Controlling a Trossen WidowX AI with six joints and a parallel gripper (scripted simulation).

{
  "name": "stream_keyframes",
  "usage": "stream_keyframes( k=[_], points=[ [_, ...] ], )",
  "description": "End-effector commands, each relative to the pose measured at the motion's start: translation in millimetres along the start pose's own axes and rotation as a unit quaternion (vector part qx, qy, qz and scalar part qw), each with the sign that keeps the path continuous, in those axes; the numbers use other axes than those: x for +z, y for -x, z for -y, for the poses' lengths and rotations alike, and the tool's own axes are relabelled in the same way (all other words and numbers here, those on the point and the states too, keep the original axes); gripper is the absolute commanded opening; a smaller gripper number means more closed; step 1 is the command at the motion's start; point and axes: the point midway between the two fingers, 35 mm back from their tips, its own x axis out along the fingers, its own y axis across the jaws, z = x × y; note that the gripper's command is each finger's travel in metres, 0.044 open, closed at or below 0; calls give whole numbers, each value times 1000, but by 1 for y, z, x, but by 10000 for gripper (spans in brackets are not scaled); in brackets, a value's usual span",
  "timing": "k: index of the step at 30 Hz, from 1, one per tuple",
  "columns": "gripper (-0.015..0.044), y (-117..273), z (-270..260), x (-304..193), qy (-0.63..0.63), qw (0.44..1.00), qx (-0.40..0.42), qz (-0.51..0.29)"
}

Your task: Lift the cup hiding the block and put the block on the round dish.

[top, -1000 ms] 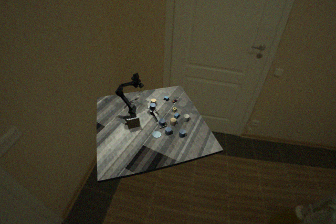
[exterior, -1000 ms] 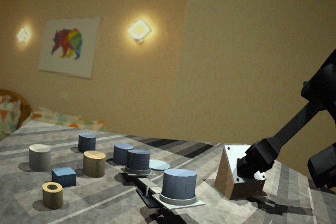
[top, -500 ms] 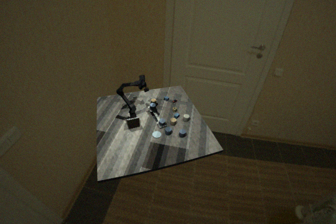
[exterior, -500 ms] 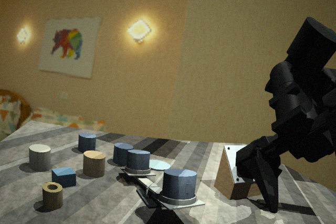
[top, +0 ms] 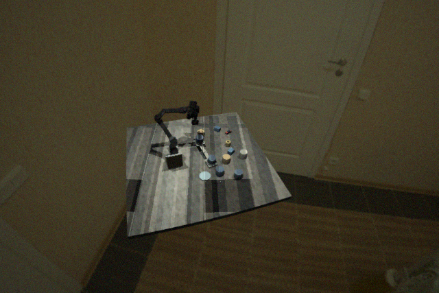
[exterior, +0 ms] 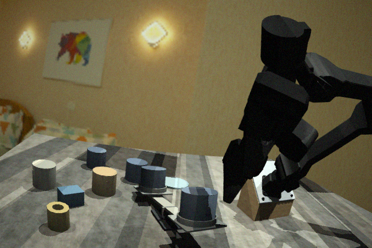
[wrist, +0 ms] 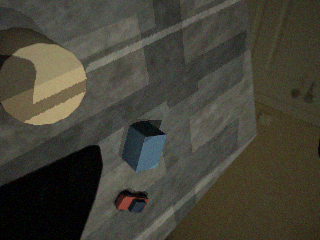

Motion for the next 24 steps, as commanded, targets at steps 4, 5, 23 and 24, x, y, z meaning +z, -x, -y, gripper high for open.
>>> stream_keyframes(
  k=[4, 5, 23, 24],
  points=[
    [440, 17, -28, -34, -101, 993, 22, -50],
    [440, 20, -32, -39, -116, 991, 24, -57],
    [440, 84, -114, -95, -390, 905, 46, -164],
    [440, 87, -118, -97, -405, 897, 45, -169]
  ],
)
